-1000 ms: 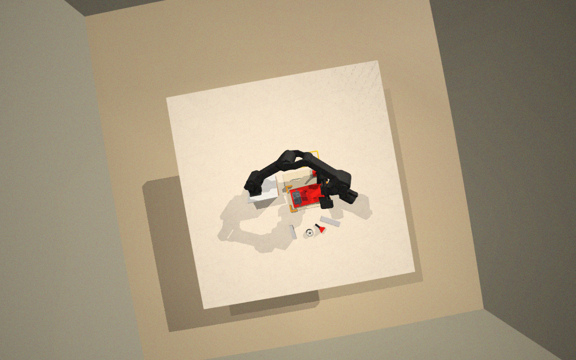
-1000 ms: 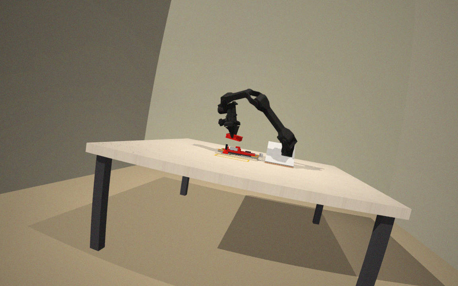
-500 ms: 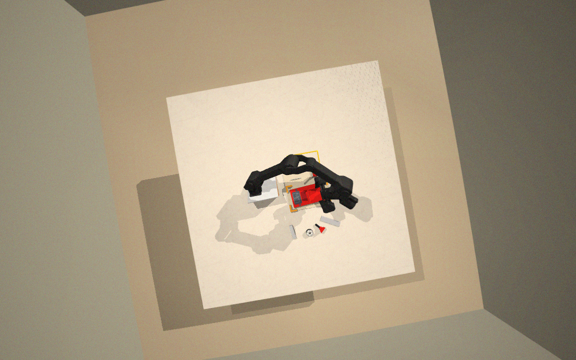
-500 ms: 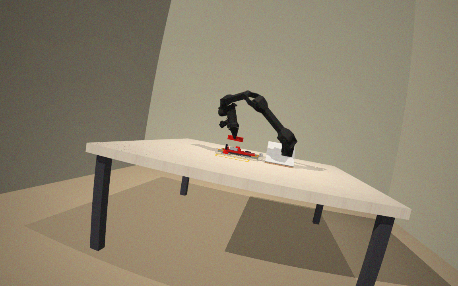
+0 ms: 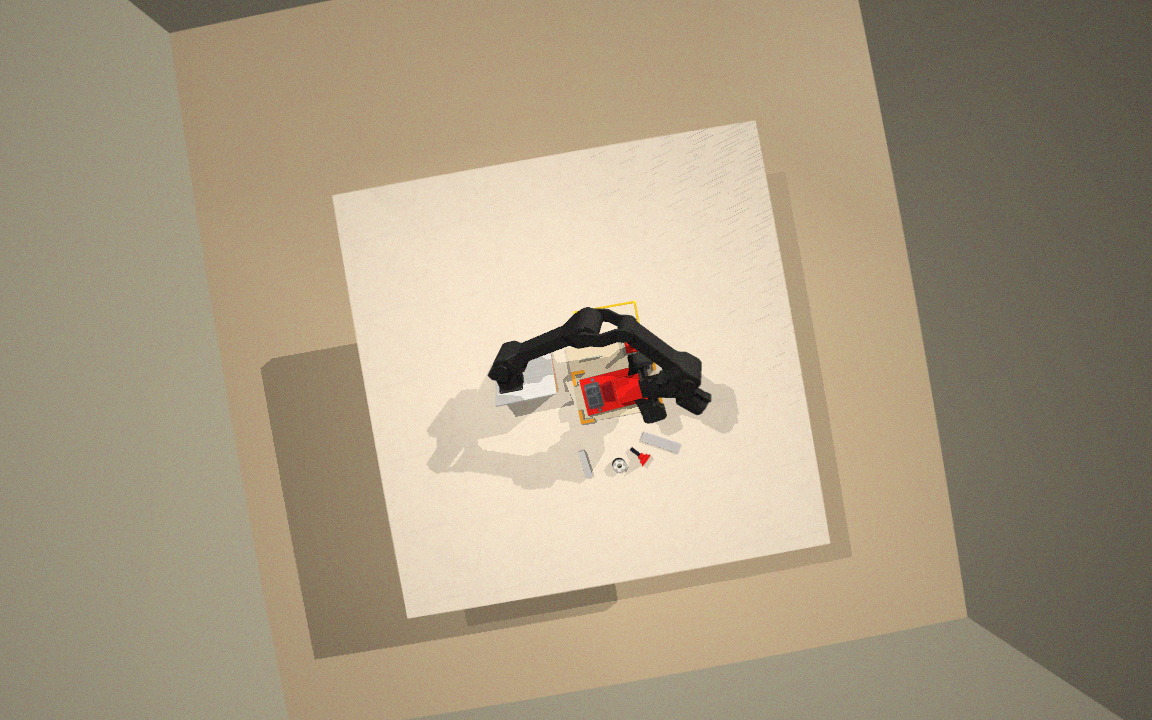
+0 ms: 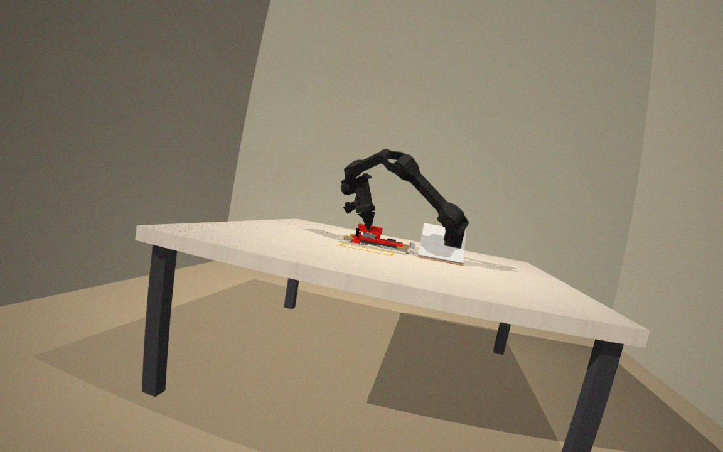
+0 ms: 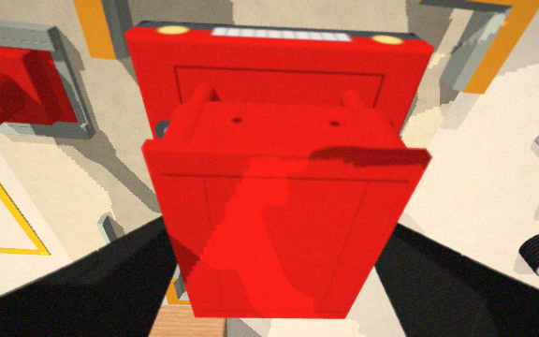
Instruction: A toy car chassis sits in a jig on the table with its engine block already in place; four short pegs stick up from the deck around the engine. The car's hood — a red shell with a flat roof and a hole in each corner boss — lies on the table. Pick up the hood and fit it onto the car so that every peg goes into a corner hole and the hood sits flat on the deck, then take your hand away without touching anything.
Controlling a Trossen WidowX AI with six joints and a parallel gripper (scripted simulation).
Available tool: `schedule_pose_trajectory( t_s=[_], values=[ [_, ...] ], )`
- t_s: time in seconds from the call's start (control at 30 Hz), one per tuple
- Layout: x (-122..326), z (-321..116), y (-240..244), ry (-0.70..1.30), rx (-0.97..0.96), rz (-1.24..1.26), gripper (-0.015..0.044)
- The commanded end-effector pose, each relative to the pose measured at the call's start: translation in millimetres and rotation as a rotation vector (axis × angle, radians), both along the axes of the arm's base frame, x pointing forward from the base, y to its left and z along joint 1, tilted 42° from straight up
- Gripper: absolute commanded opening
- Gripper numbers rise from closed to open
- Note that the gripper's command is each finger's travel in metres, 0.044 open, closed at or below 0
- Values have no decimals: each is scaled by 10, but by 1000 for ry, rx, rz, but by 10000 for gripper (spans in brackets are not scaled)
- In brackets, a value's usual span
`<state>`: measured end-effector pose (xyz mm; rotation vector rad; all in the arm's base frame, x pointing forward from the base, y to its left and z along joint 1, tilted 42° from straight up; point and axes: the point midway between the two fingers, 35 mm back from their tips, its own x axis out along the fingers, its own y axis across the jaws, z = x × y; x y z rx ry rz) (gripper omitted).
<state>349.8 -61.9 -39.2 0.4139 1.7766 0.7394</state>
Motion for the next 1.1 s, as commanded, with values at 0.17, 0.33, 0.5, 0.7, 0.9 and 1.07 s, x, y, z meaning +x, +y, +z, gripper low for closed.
schedule_pose_trajectory(
  t_s=[0.17,0.33,0.5,0.7,0.9,1.07],
  values=[
    [4,5,-9,-2,-1,-8,0],
    [4,5,-9,-2,-1,-8,0],
    [4,5,-9,-2,-1,-8,0],
    [4,5,-9,-2,-1,-8,0],
    [5,-3,-2,-2,-1,-8,0],
    [5,-20,14,-2,-1,-8,0]
  ],
)
